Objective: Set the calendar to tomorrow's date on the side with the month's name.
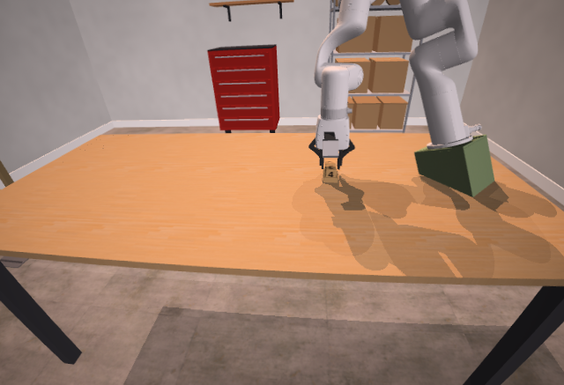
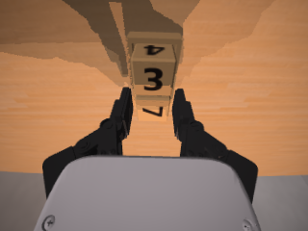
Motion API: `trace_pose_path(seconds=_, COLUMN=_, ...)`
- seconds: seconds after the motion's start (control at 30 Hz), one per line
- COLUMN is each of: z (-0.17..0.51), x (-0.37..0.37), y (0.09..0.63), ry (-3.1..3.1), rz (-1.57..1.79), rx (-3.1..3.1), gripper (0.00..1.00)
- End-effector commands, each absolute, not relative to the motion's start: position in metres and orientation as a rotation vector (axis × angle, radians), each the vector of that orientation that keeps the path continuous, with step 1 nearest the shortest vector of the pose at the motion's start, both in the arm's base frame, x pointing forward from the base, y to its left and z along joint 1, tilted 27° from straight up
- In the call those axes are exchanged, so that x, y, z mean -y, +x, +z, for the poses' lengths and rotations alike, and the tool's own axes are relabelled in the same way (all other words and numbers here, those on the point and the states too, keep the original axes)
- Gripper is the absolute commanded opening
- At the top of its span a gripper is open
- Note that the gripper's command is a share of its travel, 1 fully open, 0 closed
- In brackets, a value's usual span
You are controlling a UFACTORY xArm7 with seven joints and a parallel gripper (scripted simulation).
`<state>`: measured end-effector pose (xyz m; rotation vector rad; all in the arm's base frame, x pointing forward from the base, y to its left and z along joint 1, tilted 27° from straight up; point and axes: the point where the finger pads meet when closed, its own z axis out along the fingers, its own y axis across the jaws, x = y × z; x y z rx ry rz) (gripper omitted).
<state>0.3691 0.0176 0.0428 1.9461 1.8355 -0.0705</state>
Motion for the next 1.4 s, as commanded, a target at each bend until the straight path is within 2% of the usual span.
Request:
trace_pose_path(seconds=0.0, z=0.0416, x=-0.018, y=0.3706, ry=1.945, rz=-0.066, rx=-1.836, gripper=0.49)
trace_pose_path(seconds=1.2, z=0.0416, x=-0.018, y=0.3706, ry=1.945, rz=-0.066, rx=-1.836, gripper=0.49)
trace_pose_path(seconds=1.23, z=0.0416, x=-0.018, y=0.3706, ry=1.945, rz=-0.066, rx=-1.836, gripper=0.29)
trace_pose_path(seconds=1.37, z=0.0416, x=-0.018, y=0.3706, ry=1.945, rz=-0.066, rx=-1.836, gripper=0.29)
